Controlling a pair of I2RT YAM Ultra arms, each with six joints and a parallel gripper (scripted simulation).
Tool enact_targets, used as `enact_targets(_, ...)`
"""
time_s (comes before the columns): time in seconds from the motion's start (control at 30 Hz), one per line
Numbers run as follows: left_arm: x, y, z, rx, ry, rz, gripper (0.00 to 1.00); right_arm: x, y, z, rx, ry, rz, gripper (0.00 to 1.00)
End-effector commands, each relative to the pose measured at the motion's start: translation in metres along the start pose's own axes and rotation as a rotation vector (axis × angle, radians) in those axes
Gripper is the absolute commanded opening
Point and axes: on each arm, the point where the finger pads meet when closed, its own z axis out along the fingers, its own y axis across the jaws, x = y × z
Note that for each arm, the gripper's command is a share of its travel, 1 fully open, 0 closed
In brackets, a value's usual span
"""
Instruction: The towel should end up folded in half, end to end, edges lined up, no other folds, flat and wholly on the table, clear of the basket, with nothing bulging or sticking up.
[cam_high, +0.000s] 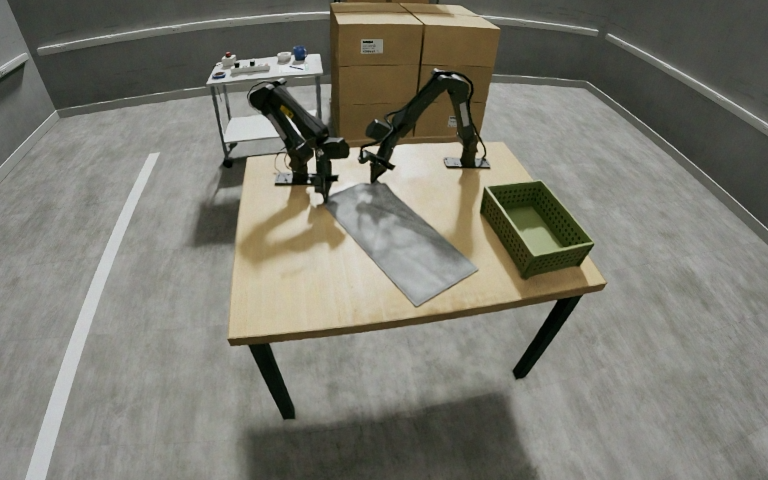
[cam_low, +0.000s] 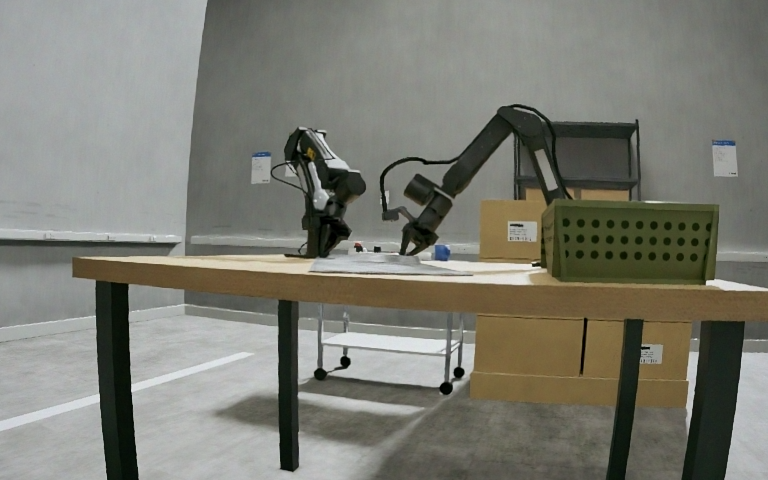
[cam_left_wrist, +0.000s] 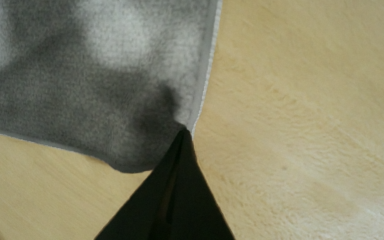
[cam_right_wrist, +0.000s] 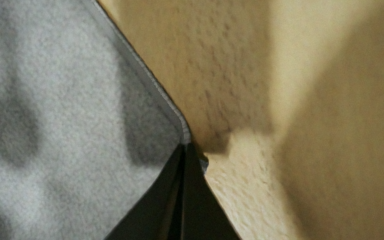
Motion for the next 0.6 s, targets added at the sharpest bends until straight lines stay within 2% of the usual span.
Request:
enact_targets(0.0, 0.002, 0.009, -0.003, 0.003, 0.0, -0.001, 0.01, 0.002, 0.007, -0.001, 0.003, 0.025, -0.008, 0.0)
enact_targets(0.07, 0.002, 0.009, -0.003, 0.003, 0.0, -0.001, 0.01, 0.002, 0.007, -0.001, 0.003, 0.025, -0.008, 0.0)
enact_targets(0.1, 0.011, 0.015, 0.002, -0.027, 0.027, 0.014, 0.01, 0.015, -0.008, 0.006, 0.043, 0.05, -0.027, 0.0)
enact_targets(0.13, 0.012, 0.014, 0.001, -0.026, 0.027, 0.017, 0.01, 0.015, -0.008, 0.006, 0.043, 0.05, -0.027, 0.0)
enact_targets(0.17, 0.012, 0.013, 0.001, -0.026, 0.027, 0.017, 0.0, 0.005, 0.0, 0.002, 0.04, 0.018, -0.019, 0.0)
enact_targets(0.27, 0.012, 0.013, 0.001, -0.026, 0.027, 0.017, 0.0, 0.008, 0.001, 0.002, 0.031, 0.033, -0.018, 0.0)
enact_targets(0.3, -0.002, -0.002, -0.008, 0.0, -0.007, 0.001, 0.0, 0.002, 0.007, -0.007, -0.006, 0.011, -0.002, 0.0)
enact_targets(0.4, -0.002, -0.002, -0.008, 0.002, -0.005, -0.001, 0.0, 0.006, 0.003, -0.005, 0.006, 0.018, -0.009, 0.0)
enact_targets(0.43, 0.004, 0.015, -0.005, -0.004, 0.018, 0.003, 0.0, -0.002, 0.006, 0.0, 0.028, 0.023, -0.01, 0.0)
enact_targets(0.53, 0.004, 0.015, -0.005, -0.005, 0.018, 0.003, 0.0, 0.001, 0.003, 0.001, 0.036, 0.028, -0.015, 0.0)
enact_targets(0.57, -0.009, 0.018, -0.013, 0.041, -0.018, -0.018, 0.0, -0.008, 0.019, 0.0, 0.001, 0.036, -0.022, 0.0)
